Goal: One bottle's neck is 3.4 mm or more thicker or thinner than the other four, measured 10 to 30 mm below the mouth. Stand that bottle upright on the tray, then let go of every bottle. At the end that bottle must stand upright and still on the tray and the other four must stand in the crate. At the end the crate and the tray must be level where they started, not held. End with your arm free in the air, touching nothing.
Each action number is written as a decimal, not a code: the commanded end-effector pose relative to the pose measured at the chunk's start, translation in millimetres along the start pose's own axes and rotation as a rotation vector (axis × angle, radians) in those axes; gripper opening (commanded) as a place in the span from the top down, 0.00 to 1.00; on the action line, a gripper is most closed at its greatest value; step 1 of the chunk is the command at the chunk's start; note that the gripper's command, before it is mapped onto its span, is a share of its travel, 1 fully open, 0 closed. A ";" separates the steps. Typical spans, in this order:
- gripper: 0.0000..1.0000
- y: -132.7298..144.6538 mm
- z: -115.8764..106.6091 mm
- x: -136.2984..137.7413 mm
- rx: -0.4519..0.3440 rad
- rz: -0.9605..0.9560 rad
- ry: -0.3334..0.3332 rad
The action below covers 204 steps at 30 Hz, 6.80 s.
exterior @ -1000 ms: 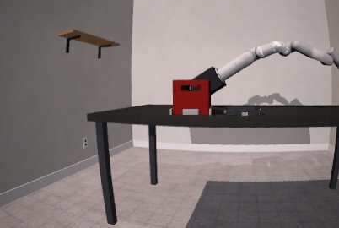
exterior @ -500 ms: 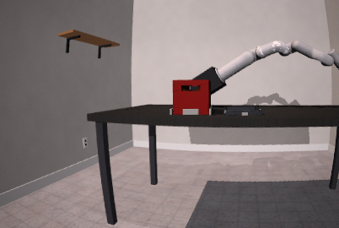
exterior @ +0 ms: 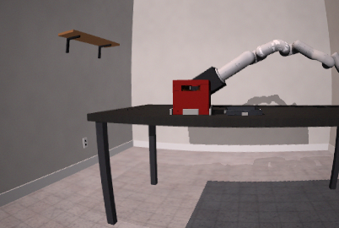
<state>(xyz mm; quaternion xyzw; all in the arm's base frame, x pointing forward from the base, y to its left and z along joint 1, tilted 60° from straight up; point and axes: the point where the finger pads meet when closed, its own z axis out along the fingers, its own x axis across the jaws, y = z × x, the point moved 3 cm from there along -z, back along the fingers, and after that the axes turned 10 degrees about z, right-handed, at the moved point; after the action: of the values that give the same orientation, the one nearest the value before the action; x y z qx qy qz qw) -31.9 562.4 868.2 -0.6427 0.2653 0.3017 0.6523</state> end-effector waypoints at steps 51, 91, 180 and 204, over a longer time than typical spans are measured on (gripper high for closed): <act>0.00 -89.7 -48.9 345.4 -0.036 -0.090 0.717; 0.00 -104.5 -199.4 537.9 -0.137 0.027 1.136; 0.00 124.3 -619.7 767.3 -0.460 0.985 1.363; 0.00 201.4 -657.2 870.9 -0.315 1.271 0.965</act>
<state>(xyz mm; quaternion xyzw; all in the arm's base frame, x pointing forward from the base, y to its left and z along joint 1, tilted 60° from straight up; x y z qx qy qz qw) 432.5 -40.5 102.9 -0.5396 0.7882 0.2918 0.0496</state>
